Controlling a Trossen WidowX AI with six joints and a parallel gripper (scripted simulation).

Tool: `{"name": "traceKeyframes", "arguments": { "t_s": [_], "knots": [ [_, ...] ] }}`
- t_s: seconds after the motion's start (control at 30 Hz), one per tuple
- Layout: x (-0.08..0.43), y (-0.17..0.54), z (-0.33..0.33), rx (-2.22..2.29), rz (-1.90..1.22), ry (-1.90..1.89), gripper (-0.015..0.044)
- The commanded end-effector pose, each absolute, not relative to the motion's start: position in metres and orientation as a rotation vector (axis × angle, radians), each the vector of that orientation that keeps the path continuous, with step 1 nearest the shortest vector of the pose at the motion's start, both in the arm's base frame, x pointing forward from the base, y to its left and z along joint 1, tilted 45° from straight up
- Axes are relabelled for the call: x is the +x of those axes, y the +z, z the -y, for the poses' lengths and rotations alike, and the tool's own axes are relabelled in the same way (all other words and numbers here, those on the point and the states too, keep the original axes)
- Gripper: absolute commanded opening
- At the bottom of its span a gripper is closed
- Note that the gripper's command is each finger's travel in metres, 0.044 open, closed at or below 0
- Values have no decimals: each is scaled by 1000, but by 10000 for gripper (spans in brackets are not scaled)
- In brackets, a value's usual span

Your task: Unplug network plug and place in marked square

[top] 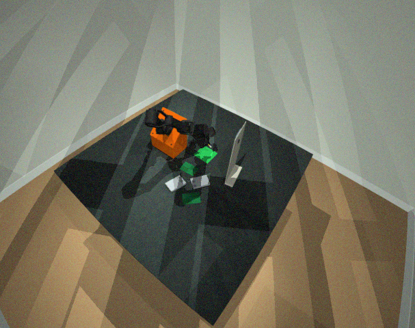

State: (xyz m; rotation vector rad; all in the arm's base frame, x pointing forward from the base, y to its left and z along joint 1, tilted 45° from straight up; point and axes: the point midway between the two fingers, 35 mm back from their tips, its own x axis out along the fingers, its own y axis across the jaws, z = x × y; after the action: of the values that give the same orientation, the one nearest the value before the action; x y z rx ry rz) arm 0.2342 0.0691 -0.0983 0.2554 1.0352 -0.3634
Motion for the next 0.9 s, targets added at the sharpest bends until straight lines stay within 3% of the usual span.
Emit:
{"name": "traceKeyframes", "arguments": {
  "t_s": [0.0, 0.87],
  "knots": [
    [223, -108, -58, 209, -1075, -404, 0],
    [227, -123, -44, 206, -1080, -407, 0]
  ]
}}
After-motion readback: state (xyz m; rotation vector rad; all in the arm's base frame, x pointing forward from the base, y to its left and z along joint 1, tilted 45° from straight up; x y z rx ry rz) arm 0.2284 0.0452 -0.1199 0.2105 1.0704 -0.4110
